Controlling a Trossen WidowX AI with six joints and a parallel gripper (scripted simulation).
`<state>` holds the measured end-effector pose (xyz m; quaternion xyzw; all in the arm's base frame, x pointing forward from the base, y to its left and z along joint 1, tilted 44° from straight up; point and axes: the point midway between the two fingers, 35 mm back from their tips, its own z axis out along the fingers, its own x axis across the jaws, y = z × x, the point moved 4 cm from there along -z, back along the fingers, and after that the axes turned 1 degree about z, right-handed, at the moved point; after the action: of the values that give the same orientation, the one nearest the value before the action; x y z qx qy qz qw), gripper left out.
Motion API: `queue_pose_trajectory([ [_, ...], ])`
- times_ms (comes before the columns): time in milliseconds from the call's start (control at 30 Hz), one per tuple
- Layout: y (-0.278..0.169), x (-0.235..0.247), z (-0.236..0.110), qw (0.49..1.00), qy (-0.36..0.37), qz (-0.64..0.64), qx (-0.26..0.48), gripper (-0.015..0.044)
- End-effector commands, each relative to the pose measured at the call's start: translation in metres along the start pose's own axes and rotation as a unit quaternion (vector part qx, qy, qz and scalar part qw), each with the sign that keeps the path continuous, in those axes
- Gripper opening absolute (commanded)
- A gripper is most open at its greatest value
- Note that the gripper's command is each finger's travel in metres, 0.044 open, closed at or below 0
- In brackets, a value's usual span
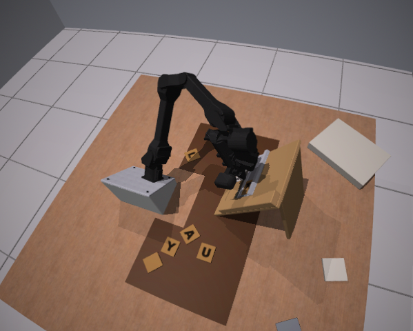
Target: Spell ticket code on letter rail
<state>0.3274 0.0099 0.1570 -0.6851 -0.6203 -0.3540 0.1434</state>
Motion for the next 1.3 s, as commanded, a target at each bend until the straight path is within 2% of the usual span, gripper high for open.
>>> queue_pose_trajectory([
  [0, 0.010, 0.017, -0.004, 0.995, 0.020, -0.009, 0.093, 0.0000],
  [1267, 0.017, 0.017, 0.008, 0.995, 0.020, -0.009, 0.092, 0.0000],
])
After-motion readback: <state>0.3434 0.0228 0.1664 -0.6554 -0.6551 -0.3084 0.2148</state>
